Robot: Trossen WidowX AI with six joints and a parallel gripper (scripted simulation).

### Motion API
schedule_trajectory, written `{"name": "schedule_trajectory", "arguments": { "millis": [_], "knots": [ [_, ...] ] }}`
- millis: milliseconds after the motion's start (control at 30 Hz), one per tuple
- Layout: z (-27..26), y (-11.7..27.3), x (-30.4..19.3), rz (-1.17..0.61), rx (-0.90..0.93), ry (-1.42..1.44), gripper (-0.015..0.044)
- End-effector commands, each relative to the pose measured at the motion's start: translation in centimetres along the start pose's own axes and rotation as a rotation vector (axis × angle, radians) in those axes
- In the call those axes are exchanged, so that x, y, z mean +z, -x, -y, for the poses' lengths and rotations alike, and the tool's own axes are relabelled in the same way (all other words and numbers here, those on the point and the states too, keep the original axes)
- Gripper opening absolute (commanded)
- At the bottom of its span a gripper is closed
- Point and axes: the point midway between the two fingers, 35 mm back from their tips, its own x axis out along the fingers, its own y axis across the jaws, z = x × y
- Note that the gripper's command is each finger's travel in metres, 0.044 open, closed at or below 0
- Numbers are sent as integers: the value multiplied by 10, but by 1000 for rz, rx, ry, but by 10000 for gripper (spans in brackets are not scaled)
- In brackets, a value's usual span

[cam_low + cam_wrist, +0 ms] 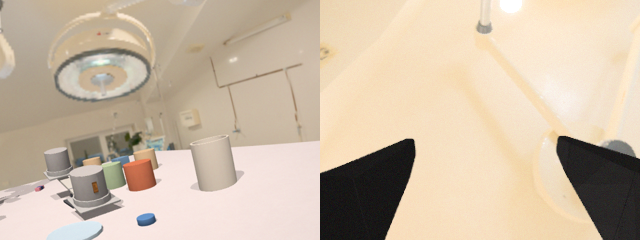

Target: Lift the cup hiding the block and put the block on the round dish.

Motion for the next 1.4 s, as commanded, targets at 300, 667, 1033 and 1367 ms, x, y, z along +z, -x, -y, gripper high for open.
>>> {"name": "schedule_trajectory", "arguments": {
  "millis": [300,667,1033,1367],
  "knots": [
    [-35,9,4,-37,122,-263,440],
    [-80,29,22,-95,289,-597,440],
    [-122,57,53,-164,469,-921,440],
    [-155,90,91,-240,649,-1201,440]
  ]
}}
